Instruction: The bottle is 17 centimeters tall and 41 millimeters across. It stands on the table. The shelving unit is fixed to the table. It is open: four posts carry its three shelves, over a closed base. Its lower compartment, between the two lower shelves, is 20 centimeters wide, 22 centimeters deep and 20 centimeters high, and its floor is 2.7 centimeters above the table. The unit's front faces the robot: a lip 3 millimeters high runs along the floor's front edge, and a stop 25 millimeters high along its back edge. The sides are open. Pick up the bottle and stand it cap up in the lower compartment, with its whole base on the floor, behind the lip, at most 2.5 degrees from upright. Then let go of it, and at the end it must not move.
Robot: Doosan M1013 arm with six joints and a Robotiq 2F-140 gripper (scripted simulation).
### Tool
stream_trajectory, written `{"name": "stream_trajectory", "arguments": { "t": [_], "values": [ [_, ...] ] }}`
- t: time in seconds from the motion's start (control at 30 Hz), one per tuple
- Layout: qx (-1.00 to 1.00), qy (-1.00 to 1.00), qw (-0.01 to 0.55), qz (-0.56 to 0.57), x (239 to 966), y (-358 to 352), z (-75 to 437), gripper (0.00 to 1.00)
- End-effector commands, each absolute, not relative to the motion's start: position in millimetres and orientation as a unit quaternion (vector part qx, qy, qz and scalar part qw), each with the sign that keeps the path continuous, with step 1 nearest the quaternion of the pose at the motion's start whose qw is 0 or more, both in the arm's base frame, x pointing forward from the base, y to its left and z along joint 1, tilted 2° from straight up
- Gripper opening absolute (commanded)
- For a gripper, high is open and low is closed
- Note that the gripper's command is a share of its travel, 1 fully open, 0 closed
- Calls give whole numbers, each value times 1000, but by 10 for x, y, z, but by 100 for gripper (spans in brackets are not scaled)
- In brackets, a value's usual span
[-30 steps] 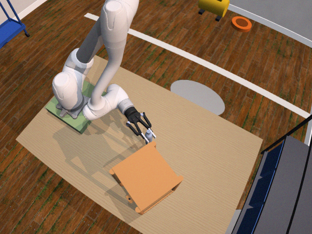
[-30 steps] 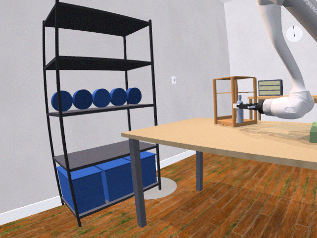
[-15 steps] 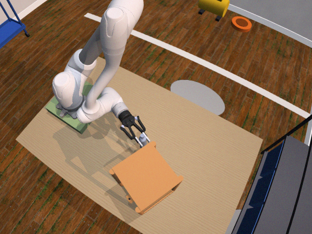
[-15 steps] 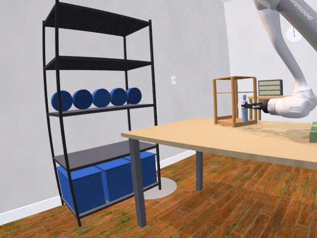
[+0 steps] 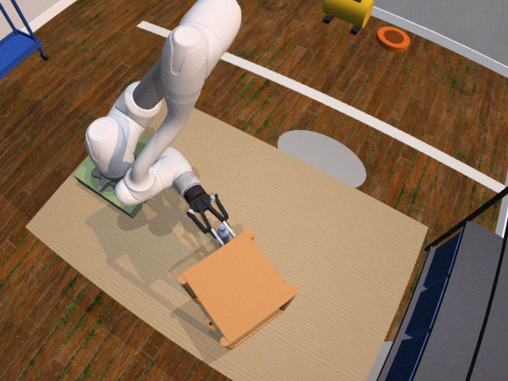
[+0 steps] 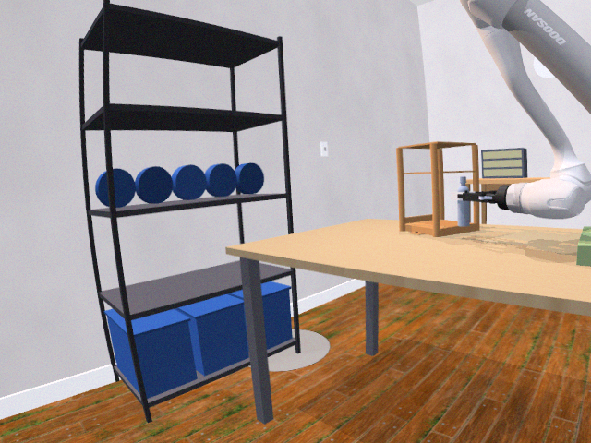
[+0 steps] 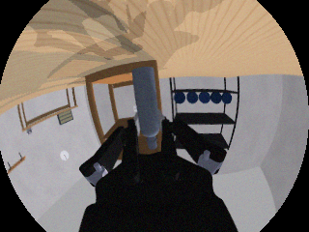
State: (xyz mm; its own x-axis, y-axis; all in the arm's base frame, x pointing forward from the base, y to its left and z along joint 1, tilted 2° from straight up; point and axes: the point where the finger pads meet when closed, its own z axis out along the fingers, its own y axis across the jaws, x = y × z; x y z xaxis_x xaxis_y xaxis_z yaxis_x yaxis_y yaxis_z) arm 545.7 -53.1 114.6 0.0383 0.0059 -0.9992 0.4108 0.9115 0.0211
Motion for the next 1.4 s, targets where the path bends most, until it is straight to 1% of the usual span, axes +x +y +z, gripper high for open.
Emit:
{"name": "stream_trajectory", "arguments": {
  "t": [0.0, 1.37],
  "values": [
    [153, 678, 704, -144, 5425, -605, 1145, 0],
    [153, 678, 704, -144, 5168, -1176, 1132, 0]
  ]
}}
